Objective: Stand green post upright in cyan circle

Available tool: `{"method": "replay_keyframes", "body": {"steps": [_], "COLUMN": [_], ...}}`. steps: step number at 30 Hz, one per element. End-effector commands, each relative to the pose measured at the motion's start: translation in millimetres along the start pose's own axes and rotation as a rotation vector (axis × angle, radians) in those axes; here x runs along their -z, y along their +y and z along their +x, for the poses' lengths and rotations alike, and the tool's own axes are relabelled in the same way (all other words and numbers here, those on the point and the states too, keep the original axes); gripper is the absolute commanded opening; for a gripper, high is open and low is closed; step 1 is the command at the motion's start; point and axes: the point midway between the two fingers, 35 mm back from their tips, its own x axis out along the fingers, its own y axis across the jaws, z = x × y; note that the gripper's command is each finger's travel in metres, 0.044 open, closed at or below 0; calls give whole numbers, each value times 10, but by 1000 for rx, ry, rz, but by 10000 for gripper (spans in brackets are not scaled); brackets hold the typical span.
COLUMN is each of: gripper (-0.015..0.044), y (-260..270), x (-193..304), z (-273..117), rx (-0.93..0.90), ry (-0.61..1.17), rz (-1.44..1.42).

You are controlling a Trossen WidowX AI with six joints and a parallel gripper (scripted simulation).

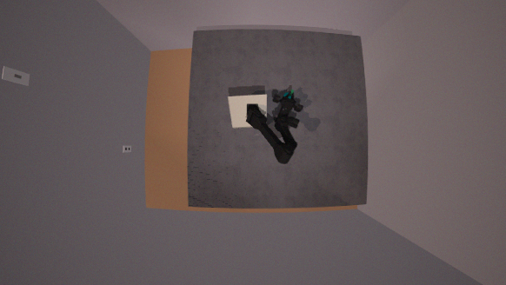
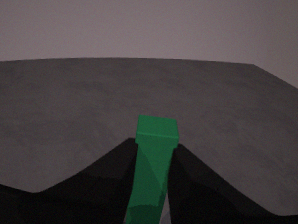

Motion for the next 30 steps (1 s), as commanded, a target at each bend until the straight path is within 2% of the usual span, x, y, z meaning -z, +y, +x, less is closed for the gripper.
{"method": "replay_keyframes", "body": {"steps": [1, 17, 28, 30], "gripper": [23, 23, 23, 75], "y": [7, 42, 42, 42], "x": [127, 525, 531, 531], "z": [13, 68, 69, 69], "rx": [2, 3, 3, 3], "ry": [-6, -6, -6, -6], "rz": [-5, 4, 5, 5]}}
